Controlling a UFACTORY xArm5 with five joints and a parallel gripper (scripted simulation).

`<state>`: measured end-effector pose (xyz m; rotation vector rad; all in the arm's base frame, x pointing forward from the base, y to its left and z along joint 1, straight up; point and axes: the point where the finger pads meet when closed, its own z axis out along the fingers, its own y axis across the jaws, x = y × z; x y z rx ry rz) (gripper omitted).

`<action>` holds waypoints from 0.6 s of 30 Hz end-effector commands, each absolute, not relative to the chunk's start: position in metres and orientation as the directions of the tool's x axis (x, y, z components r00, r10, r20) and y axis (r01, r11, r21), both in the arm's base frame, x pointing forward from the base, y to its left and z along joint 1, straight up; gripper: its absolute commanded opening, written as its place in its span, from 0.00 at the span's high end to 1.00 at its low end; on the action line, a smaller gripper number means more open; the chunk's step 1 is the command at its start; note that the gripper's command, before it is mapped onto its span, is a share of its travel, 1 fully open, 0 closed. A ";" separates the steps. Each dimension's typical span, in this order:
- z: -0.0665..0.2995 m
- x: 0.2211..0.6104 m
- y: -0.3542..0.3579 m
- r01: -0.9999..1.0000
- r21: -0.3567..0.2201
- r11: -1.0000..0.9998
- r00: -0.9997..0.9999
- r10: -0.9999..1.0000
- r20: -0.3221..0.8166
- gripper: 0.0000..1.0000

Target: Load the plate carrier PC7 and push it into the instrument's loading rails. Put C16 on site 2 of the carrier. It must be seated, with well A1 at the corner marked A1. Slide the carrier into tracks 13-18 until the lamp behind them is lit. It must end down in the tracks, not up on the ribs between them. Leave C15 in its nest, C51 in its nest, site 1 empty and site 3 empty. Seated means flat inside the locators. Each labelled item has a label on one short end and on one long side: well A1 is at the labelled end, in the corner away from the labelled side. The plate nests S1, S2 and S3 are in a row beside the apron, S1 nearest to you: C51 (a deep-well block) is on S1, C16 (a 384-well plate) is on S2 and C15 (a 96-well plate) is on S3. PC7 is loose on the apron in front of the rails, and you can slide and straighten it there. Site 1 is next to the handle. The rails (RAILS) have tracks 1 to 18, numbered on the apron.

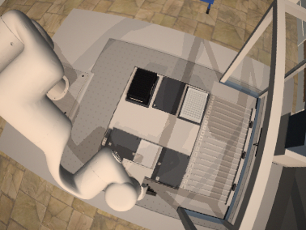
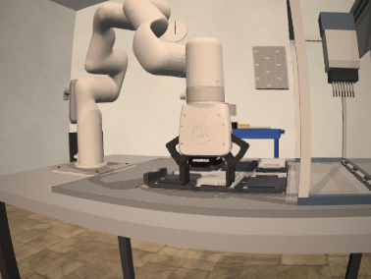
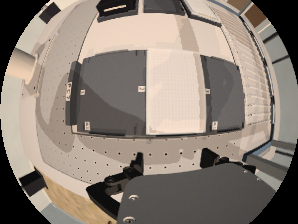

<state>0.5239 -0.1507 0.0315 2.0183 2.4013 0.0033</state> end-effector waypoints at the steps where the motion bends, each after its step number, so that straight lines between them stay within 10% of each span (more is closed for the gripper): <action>1: 0.030 0.525 -0.151 0.985 0.008 0.172 -0.172 0.985 -0.004 0.00; 18: 0.020 0.525 -0.151 0.985 0.008 0.172 -0.172 0.985 -0.004 0.00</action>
